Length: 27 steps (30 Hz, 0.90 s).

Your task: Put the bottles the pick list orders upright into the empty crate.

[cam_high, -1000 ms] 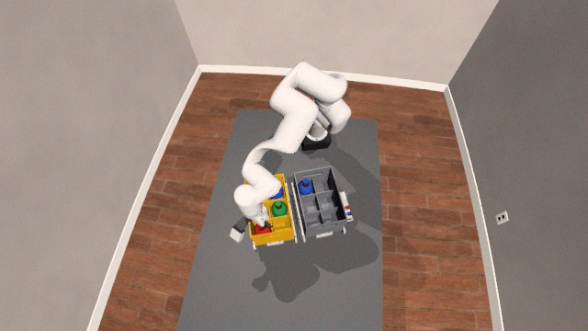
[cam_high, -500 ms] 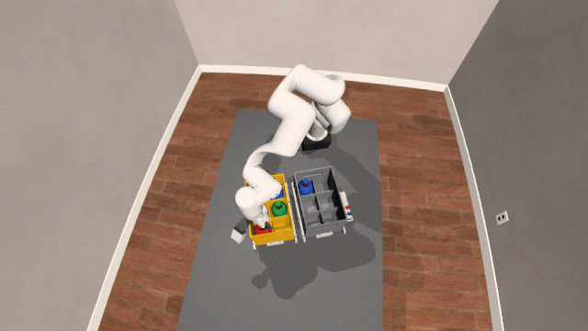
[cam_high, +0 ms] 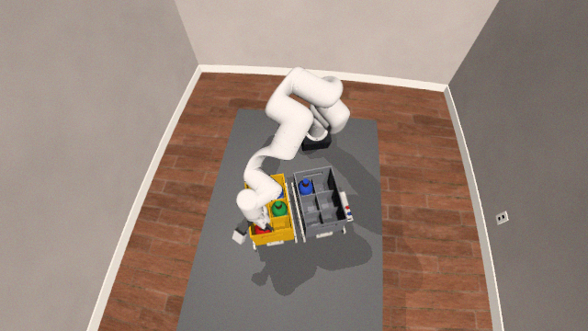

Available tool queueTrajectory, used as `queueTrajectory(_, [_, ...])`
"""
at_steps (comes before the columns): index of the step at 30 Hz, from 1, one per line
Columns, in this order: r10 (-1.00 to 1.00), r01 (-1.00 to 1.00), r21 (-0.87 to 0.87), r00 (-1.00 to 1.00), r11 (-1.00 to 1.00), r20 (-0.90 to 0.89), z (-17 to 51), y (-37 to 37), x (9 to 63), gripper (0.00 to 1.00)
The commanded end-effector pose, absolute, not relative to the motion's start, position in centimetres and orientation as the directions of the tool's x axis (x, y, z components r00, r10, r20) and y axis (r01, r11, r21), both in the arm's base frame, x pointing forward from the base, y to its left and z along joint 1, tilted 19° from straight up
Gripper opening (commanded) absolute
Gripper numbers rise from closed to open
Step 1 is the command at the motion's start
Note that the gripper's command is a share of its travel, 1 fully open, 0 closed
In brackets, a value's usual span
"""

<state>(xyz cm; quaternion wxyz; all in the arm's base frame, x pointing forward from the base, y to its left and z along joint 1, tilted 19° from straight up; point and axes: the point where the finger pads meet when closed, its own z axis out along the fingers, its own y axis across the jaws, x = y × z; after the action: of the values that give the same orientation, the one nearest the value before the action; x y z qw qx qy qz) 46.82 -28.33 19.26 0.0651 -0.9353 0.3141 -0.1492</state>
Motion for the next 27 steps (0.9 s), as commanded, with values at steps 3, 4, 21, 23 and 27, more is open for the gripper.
queueTrajectory(3, [-0.607, -0.568, -0.215, 0.756, -0.794, 0.243, 18.9, -28.4, 47.1, 0.65])
queueTrajectory(4, [-0.607, -0.568, -0.215, 0.756, -0.794, 0.243, 18.8, -28.4, 47.1, 0.65])
queueTrajectory(21, [-0.607, -0.568, -0.215, 0.756, -0.794, 0.243, 16.9, -28.4, 47.8, 0.65])
queueTrajectory(23, [-0.607, -0.568, -0.215, 0.756, -0.794, 0.243, 16.6, -28.4, 47.9, 0.65])
queueTrajectory(27, [-0.607, -0.568, -0.215, 0.756, -0.794, 0.243, 16.1, -28.4, 48.1, 0.65])
